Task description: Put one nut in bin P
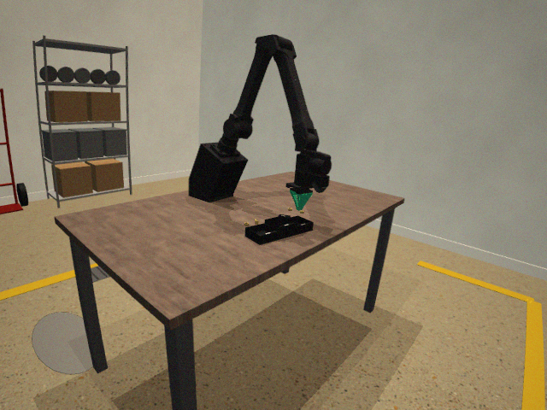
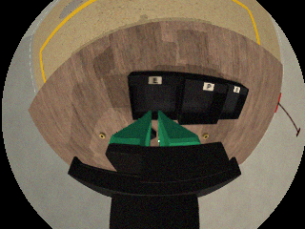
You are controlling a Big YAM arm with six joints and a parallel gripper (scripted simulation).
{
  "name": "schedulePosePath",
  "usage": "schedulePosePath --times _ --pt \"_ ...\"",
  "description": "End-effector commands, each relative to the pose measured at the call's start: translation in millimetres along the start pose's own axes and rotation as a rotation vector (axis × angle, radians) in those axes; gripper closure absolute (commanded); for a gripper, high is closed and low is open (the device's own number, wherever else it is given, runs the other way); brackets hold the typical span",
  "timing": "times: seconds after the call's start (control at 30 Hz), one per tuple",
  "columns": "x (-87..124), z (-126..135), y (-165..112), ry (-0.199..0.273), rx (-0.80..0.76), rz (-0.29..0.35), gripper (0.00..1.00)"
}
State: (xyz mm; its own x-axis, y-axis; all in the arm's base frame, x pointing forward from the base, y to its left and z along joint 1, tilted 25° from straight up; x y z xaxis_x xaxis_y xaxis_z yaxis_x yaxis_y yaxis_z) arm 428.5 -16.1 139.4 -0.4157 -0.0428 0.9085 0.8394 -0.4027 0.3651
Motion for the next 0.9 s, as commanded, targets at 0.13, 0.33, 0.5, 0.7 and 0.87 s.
schedulePosePath --times 0.13,0.33,0.5,0.7,0.87 --pt "6 7 18 0.009 -0.016 -0.025 0.91" --pt "5 6 18 0.007 -0.017 -0.022 0.91" --pt "5 6 20 0.007 -0.018 -0.023 0.91" --pt "-3 8 22 0.016 -0.014 -0.043 0.91" --pt "-14 11 21 0.018 -0.008 -0.041 0.91"
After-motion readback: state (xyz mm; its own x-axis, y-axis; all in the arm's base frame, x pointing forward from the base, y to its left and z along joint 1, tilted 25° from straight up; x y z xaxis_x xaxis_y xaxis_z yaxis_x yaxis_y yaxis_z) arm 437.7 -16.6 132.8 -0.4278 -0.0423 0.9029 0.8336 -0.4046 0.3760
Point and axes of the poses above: the point where the finger pads meet when closed, its own x axis back along the fingers, its own z axis across the jaws, y = z × x, the point moved 9 cm from there along x, back along the fingers, and after that the axes turned 15 degrees about -x, right-handed, at the moved point
